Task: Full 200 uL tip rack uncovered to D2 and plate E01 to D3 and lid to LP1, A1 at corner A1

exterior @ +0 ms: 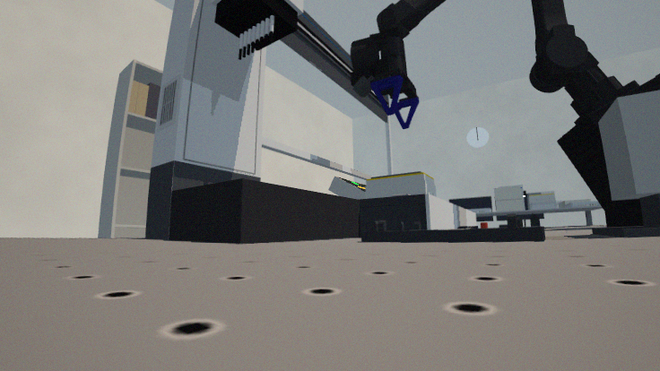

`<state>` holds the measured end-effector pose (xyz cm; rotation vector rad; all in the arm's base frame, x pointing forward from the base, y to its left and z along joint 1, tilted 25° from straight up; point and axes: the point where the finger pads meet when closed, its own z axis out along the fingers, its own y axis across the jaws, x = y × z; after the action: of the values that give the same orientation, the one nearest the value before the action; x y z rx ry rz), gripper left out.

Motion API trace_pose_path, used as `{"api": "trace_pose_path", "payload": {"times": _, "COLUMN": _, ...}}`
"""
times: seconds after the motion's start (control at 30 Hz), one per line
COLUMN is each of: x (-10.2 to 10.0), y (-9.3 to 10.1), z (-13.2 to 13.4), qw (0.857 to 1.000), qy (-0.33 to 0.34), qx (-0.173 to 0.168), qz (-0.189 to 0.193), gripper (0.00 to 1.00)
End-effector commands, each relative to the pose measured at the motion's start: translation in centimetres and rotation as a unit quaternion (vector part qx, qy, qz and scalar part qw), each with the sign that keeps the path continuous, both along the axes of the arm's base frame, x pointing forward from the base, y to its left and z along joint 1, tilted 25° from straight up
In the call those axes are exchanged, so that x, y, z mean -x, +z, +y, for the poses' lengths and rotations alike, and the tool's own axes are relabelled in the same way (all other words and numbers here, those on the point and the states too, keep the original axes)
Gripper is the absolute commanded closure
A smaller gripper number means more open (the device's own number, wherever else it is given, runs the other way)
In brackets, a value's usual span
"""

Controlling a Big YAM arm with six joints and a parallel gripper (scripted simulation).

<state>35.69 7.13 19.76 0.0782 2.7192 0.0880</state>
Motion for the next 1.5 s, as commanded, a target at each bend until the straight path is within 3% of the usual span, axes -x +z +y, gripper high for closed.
{"api": "trace_pose_path", "payload": {"times": 0.0, "x": -1.1, "y": 4.4, "z": 0.6, "qw": 0.999, "qy": -0.001, "qx": -0.009, "qz": -0.041, "gripper": 0.00}}
{"api": "trace_pose_path", "payload": {"times": 0.27, "x": -0.4, "y": 5.7, "z": 0.5, "qw": 0.999, "qy": -0.001, "qx": -0.010, "qz": -0.041, "gripper": 0.00}}
{"api": "trace_pose_path", "payload": {"times": 0.33, "x": -0.4, "y": 5.7, "z": 0.5, "qw": 0.999, "qy": -0.001, "qx": -0.010, "qz": -0.041, "gripper": 0.00}}
{"api": "trace_pose_path", "payload": {"times": 0.37, "x": -0.7, "y": 4.8, "z": 0.4, "qw": 1.000, "qy": -0.003, "qx": -0.006, "qz": -0.026, "gripper": 0.00}}
{"api": "trace_pose_path", "payload": {"times": 0.47, "x": -0.1, "y": 6.3, "z": 0.4, "qw": 0.999, "qy": -0.002, "qx": -0.010, "qz": -0.041, "gripper": 0.00}}
{"api": "trace_pose_path", "payload": {"times": 0.83, "x": 0.8, "y": 8.0, "z": 0.3, "qw": 0.999, "qy": -0.001, "qx": -0.010, "qz": -0.042, "gripper": 0.00}}
{"api": "trace_pose_path", "payload": {"times": 0.93, "x": 0.5, "y": 7.4, "z": 0.2, "qw": 0.999, "qy": -0.003, "qx": -0.007, "qz": -0.031, "gripper": 0.00}}
{"api": "trace_pose_path", "payload": {"times": 1.2, "x": 1.5, "y": 9.3, "z": 0.2, "qw": 0.999, "qy": -0.001, "qx": -0.010, "qz": -0.041, "gripper": 0.00}}
{"api": "trace_pose_path", "payload": {"times": 1.33, "x": 1.0, "y": 8.7, "z": 0.2, "qw": 0.999, "qy": -0.002, "qx": -0.008, "qz": -0.034, "gripper": 0.00}}
{"api": "trace_pose_path", "payload": {"times": 1.37, "x": 2.8, "y": 6.6, "z": 0.2, "qw": 1.000, "qy": -0.009, "qx": -0.010, "qz": -0.022, "gripper": 0.00}}
{"api": "trace_pose_path", "payload": {"times": 1.47, "x": 3.0, "y": 6.4, "z": 0.3, "qw": 0.999, "qy": -0.018, "qx": -0.015, "qz": -0.025, "gripper": 0.00}}
